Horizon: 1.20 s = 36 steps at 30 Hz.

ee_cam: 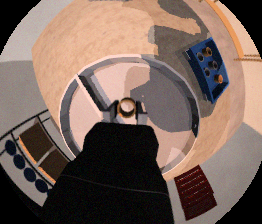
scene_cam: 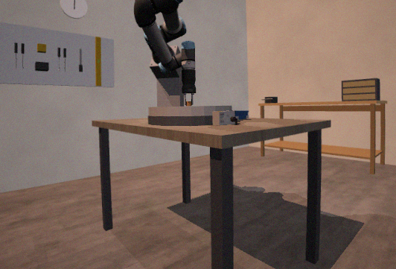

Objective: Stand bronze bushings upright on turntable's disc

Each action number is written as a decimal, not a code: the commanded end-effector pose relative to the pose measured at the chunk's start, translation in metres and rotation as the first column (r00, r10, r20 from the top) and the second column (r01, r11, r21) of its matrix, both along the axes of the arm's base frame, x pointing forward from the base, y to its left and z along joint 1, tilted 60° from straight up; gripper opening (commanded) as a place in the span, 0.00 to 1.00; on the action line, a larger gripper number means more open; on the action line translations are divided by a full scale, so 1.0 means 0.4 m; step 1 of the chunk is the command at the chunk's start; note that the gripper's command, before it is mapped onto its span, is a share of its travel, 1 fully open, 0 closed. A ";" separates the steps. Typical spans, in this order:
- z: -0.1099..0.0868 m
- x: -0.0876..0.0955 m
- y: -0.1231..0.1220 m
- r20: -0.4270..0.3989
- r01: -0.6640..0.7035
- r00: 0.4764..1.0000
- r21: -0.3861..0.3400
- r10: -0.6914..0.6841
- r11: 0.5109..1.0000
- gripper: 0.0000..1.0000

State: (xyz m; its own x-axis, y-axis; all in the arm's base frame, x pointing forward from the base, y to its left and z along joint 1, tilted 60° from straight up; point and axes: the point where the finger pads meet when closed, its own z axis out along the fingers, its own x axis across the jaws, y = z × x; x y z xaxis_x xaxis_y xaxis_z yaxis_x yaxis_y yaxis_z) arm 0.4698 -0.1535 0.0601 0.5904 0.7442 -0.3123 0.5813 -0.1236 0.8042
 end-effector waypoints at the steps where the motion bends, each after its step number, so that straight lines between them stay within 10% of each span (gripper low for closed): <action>1: -0.006 0.012 -0.013 0.003 0.000 1.000 -0.001 0.000 1.000 0.00; 36: -0.027 0.039 -0.041 0.003 0.000 1.000 -0.001 0.000 1.000 0.00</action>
State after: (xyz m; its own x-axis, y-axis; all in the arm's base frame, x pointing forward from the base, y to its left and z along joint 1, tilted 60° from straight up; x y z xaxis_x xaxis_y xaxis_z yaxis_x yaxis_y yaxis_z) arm 0.4845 -0.1694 0.0482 0.5902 0.7444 -0.3123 0.5814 -0.1236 0.8042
